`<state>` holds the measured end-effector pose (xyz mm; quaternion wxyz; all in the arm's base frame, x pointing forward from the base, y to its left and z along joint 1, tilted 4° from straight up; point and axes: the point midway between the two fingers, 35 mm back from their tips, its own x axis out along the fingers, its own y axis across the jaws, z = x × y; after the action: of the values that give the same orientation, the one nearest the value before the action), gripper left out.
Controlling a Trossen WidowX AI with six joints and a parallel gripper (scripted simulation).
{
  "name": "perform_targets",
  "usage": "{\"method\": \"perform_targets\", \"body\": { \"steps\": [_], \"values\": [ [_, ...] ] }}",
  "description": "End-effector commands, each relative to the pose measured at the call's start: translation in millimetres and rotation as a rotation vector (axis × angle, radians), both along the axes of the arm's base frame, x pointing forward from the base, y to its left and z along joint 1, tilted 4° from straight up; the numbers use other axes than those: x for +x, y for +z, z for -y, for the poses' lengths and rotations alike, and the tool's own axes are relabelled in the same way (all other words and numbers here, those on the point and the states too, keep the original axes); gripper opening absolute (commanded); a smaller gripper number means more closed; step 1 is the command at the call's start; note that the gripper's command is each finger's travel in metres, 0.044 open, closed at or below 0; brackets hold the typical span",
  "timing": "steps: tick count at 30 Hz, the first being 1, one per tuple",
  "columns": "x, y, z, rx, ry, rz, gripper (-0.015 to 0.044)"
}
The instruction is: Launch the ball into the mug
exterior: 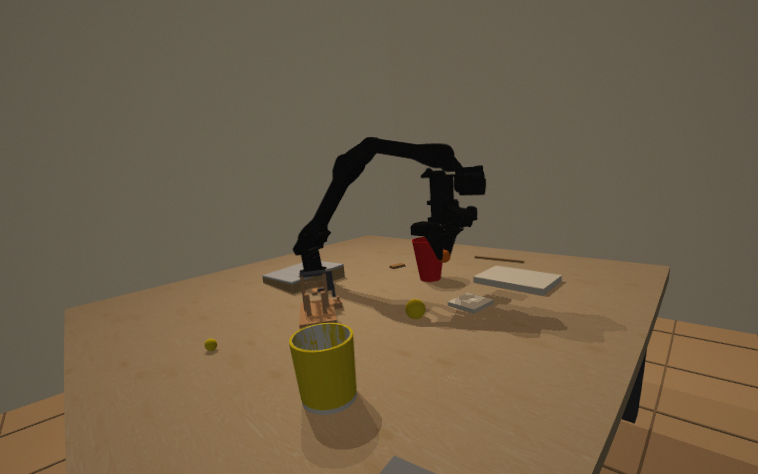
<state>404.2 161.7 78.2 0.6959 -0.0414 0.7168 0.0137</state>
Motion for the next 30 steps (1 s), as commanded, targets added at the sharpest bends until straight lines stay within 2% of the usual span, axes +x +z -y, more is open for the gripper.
{"method": "perform_targets", "body": {
  "steps": [1, 9, 30],
  "values": [
    [-0.5, 21.2, -1.5, 0.005, -0.004, 0.009, 0.0000],
    [-3.0, 37.7, 2.7, 0.003, -0.011, 0.005, 0.0000],
    [-45.0, 35.6, 133.4, -0.023, -0.224, -0.109, 0.0000]
  ]
}}
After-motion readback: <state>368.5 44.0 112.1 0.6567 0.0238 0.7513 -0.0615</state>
